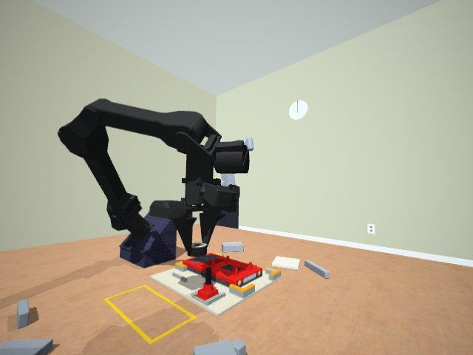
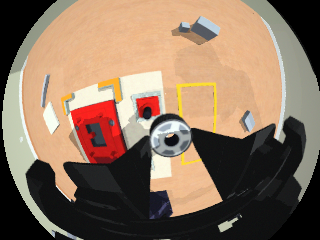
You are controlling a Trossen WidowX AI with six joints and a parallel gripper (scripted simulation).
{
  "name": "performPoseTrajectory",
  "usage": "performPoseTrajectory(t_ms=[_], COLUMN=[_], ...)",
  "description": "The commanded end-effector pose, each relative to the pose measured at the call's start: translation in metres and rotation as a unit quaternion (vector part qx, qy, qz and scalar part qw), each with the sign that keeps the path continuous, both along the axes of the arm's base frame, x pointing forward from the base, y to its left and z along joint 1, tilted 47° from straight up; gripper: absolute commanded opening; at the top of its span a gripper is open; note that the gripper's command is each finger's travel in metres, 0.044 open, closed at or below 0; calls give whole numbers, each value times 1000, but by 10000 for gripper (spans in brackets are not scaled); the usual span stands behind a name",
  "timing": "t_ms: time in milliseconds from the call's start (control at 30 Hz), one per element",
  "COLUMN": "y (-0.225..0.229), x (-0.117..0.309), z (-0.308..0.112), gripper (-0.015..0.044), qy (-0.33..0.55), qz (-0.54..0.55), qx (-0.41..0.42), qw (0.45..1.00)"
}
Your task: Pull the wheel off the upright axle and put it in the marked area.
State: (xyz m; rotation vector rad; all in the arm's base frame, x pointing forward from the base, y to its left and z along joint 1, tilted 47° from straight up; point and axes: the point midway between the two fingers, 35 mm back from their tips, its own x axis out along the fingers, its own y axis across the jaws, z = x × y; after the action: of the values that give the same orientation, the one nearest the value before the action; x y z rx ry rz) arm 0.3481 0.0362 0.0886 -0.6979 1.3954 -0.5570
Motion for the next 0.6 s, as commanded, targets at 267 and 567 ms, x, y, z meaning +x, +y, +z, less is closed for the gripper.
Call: performPoseTrajectory(t_ms=[267, 567], y=[-29, -49], x=[-24, -45], z=[37, 57], gripper=[0, 0], qy=[-3, -3], qz=[2, 1], qx=[-1, -2], qw=[1000, 1000])
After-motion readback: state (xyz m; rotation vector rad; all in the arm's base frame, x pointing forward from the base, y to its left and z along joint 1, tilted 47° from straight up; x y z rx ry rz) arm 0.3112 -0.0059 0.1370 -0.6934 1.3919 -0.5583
